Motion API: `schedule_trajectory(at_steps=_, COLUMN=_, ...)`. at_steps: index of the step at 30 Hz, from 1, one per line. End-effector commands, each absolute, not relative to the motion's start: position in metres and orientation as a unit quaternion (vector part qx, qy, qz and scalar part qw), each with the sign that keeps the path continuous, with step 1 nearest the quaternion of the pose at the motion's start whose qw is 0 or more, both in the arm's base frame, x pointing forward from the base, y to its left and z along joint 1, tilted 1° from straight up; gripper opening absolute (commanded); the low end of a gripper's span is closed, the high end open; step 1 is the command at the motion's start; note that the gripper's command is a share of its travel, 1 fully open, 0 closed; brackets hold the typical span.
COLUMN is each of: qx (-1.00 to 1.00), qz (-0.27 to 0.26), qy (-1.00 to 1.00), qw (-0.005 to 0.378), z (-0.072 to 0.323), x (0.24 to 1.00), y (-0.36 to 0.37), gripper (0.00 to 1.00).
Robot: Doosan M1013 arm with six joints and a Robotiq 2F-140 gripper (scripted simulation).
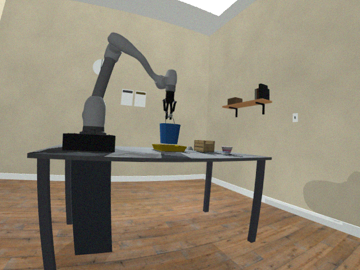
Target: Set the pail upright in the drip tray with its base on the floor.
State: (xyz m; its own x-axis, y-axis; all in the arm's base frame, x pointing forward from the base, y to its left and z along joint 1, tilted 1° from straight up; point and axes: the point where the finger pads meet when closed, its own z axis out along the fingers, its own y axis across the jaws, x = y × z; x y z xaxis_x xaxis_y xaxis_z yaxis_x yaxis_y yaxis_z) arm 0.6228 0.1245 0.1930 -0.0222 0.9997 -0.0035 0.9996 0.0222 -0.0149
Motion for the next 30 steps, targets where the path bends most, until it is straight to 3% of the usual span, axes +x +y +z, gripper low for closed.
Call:
schedule_trajectory(at_steps=1, qx=-0.7, qz=0.006, qy=-0.714, qw=0.005, z=0.186, x=0.623, y=0.127, gripper=0.1)
schedule_trajectory(at_steps=30, qx=-0.7, qz=0.005, qy=-0.714, qw=0.005, z=0.156, x=0.623, y=0.128, gripper=0.1)
